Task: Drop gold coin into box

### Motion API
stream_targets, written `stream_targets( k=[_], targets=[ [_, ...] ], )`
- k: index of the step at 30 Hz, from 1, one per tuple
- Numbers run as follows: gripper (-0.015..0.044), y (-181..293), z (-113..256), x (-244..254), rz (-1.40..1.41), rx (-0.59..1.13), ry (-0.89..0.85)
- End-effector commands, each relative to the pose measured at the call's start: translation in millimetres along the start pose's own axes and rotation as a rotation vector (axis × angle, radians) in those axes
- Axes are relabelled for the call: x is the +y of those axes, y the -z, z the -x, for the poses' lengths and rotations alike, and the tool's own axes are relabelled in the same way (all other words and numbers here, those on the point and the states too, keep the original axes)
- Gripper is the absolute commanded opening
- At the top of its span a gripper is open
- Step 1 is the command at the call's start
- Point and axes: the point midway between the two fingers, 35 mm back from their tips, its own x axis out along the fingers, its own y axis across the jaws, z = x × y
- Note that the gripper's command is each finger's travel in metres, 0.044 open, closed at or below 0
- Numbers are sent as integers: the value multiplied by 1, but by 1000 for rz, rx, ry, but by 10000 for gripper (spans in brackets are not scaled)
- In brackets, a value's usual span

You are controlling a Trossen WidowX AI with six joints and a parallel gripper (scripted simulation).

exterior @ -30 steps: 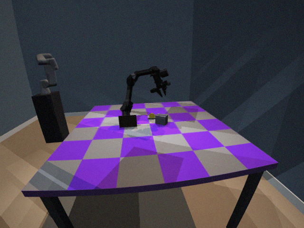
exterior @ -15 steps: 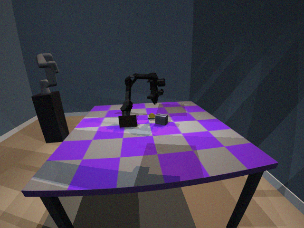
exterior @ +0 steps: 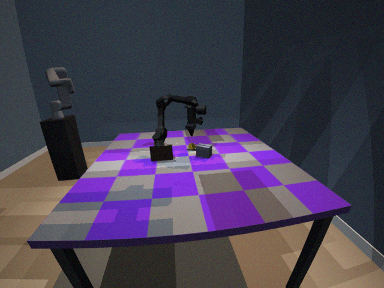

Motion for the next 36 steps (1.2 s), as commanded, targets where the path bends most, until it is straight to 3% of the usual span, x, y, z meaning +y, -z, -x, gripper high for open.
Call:
stream_targets(
  k=[1, 36],
  targets=[
    [161, 3, -25, 1, 3, 11, -4],
    [161, 2, -81, 4, 3, 10, -4]
  ],
)
